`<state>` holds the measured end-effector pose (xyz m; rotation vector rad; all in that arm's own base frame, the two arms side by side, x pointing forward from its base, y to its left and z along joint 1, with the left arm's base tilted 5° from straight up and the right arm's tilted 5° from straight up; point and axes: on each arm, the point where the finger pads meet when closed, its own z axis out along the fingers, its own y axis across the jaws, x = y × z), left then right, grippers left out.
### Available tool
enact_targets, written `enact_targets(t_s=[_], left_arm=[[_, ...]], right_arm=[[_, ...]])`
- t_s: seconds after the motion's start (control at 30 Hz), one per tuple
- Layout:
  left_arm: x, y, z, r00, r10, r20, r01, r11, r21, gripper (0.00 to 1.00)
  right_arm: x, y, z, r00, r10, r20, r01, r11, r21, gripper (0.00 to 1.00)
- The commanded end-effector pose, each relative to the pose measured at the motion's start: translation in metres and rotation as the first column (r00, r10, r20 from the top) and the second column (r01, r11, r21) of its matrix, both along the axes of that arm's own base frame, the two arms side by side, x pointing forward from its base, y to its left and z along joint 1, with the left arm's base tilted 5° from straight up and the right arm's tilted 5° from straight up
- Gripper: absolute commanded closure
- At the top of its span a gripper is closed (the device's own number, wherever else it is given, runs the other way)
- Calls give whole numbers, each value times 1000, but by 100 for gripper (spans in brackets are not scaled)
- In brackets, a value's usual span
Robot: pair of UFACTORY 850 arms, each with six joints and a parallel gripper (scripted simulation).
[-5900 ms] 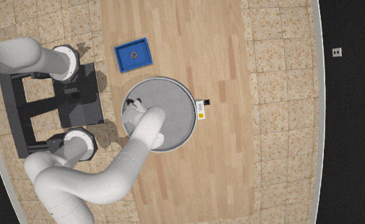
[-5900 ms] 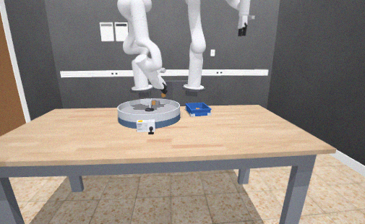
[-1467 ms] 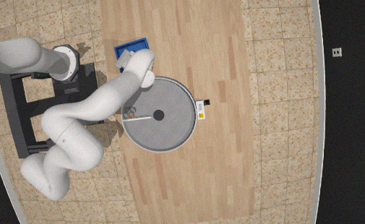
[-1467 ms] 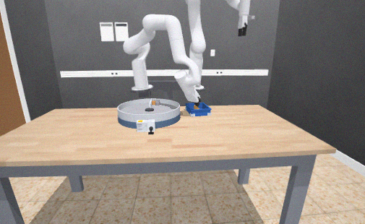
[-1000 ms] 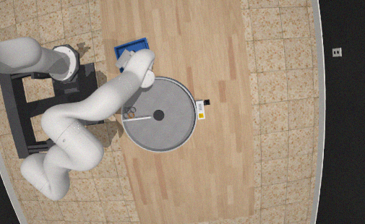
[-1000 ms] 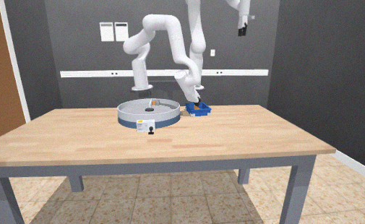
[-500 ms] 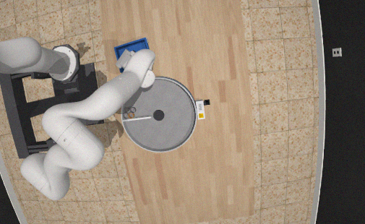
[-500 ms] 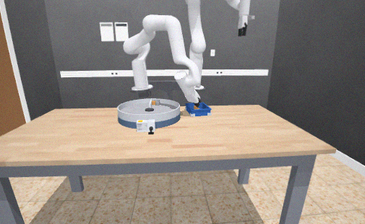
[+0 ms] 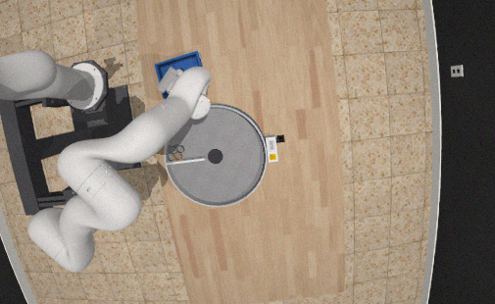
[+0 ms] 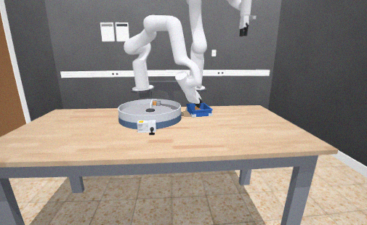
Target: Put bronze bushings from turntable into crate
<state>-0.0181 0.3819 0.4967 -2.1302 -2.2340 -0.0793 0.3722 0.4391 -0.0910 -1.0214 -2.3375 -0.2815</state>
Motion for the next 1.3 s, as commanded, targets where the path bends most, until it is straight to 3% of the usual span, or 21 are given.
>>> enact_targets(t_s=[0.0,0.1,0.13,1.27], left_arm=[[0,0,1,1000,0,0,0,1000,2,0],[0,0,1,1000,0,0,0,1000,2,0],[0,0,1,1000,0,0,0,1000,2,0],[0,0,1,1000,0,0,0,1000,2,0]], right_arm=[[1,1,1,1000,0,1,0,1000,1,100],[1,1,1,1000,0,1,0,1000,1,100],[1,1,1,1000,0,1,0,1000,1,88],[1,1,1,1000,0,1,0,1000,1,88]])
